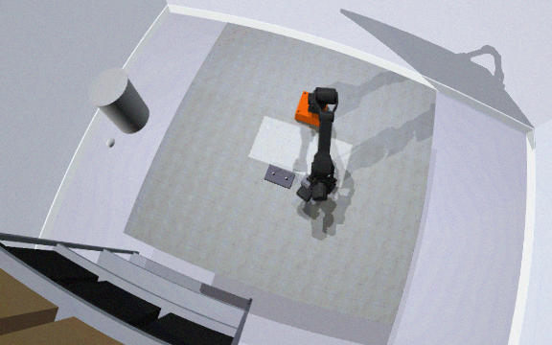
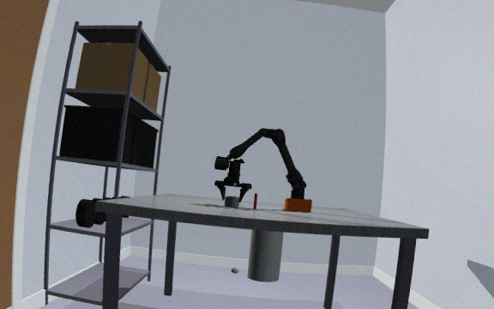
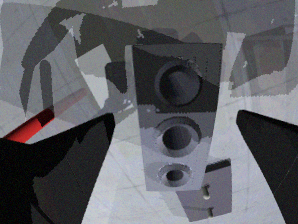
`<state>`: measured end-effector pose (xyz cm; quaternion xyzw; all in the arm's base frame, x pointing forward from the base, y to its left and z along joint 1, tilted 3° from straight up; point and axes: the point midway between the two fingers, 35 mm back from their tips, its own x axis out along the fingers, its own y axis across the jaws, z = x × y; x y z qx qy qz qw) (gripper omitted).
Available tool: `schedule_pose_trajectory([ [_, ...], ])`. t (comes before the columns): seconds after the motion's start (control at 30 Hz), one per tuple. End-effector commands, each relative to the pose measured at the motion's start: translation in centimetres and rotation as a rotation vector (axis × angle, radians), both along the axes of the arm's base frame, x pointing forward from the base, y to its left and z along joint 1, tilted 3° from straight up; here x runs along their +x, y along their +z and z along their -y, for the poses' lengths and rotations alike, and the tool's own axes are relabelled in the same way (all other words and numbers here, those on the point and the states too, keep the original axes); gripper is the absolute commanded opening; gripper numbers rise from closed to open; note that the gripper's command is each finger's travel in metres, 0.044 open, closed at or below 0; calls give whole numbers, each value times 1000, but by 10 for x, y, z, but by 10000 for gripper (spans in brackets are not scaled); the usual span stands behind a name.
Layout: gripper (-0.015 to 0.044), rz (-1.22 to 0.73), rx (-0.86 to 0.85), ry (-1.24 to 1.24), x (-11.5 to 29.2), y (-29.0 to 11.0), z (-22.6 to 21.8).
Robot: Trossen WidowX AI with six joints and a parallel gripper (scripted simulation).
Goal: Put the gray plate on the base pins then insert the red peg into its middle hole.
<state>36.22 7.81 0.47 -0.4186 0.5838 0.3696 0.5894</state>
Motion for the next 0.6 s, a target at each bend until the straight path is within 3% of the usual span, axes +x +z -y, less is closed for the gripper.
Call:
schedule_pose_trajectory([
  [0.0, 440, -6, 3, 5, -2, -7, 0],
  [0.3, 440, -6, 3, 5, -2, -19, 1],
  [0.57, 230, -6, 3, 5, -2, -19, 1],
])
